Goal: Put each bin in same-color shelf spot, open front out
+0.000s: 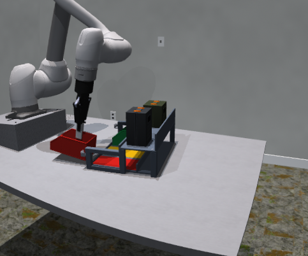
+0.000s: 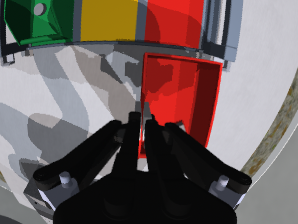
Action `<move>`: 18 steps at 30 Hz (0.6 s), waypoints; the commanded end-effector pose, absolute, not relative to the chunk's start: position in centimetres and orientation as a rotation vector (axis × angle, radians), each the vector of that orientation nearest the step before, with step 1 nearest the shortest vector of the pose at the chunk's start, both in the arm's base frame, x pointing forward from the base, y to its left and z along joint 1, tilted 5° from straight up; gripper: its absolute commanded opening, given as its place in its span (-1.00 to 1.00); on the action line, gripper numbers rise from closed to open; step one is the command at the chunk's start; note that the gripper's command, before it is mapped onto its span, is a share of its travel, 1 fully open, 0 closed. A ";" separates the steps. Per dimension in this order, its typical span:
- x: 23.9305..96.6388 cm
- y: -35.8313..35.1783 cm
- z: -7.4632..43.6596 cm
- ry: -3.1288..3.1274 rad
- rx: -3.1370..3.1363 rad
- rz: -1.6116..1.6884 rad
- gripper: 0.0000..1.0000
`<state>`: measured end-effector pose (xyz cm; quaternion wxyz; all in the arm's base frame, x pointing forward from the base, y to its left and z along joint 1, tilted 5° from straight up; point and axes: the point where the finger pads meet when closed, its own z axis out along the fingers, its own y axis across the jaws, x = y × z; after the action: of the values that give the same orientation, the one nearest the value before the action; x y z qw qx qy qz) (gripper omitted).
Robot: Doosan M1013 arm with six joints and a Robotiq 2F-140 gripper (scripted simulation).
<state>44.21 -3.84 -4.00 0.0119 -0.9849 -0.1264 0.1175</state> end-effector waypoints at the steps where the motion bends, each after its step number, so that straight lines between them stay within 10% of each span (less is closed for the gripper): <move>1: 44.2 -3.8 -4.0 -0.394 -3.071 0.366 -0.80; 18: 44.5 -3.8 -4.0 -0.394 -3.071 0.366 -0.80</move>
<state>44.45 -3.78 -4.02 0.0119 -0.9849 -0.1264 0.1175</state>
